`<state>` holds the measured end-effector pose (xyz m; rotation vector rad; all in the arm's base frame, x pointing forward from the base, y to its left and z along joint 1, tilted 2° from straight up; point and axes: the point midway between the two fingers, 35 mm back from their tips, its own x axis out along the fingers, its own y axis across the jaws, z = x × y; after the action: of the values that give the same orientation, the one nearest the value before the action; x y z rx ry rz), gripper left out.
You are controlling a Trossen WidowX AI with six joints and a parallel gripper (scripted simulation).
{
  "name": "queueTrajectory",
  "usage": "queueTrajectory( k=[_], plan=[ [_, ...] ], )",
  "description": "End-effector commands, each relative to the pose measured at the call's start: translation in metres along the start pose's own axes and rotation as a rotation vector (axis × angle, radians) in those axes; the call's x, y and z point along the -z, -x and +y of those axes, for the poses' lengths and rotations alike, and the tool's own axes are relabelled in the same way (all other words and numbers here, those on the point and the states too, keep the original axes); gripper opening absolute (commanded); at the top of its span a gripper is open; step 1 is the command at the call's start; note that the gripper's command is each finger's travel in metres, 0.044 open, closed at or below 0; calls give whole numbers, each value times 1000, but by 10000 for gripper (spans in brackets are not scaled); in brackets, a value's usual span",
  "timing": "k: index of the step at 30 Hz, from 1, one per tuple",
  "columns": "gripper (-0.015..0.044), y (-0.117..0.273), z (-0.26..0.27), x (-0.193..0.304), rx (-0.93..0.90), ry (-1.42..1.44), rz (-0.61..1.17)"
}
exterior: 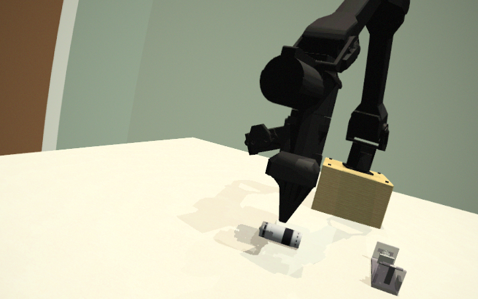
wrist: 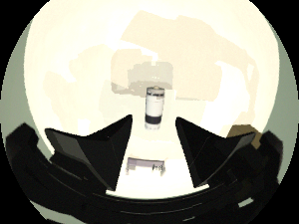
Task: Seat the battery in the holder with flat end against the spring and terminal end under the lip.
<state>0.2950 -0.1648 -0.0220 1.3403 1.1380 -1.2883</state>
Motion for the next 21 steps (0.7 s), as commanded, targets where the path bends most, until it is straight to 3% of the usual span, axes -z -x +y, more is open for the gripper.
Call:
queueTrajectory(
  k=[1, 21],
  plan=[
    [247, -7, -1, 0, 2, -4, 2],
    [247, -39, -2, 1, 3, -4, 2]
  ],
)
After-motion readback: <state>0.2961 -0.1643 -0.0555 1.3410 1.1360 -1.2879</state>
